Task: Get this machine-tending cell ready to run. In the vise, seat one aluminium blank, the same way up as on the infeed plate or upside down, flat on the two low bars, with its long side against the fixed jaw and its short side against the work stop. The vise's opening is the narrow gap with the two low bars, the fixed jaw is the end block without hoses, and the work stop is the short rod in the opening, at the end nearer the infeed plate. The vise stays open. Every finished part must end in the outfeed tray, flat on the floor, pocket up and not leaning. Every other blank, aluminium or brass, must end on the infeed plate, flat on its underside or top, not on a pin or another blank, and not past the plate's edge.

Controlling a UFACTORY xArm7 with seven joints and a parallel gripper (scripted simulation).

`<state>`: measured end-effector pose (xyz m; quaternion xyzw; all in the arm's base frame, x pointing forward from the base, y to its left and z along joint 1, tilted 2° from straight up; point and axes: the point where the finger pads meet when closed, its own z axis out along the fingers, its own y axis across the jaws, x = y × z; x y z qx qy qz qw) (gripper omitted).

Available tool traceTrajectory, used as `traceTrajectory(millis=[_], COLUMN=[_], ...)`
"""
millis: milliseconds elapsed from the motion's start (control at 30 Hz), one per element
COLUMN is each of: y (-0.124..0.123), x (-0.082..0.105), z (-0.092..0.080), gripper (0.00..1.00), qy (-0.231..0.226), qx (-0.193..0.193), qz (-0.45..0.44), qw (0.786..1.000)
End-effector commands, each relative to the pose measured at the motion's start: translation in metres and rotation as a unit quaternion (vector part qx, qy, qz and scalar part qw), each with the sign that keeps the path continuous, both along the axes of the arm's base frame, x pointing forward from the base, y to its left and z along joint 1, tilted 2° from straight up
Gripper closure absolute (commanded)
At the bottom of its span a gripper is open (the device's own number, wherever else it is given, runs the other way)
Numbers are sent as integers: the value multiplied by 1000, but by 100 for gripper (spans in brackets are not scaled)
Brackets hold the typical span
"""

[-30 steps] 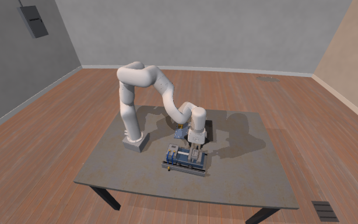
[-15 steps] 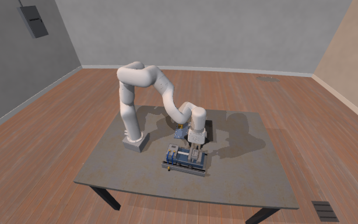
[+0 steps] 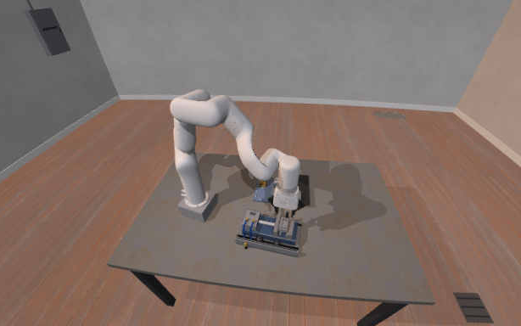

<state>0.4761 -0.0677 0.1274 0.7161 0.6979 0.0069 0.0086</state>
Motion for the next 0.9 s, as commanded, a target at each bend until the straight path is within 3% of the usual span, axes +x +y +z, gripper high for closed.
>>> traceTrajectory(millis=[0,467,867], y=[0,0,0], x=[1,1,2], z=[1,-8,-29], gripper=[31,31,31], qy=[-2,-2,-2], qx=[0,0,0], qz=[0,0,0], qw=[1000,1000,1000])
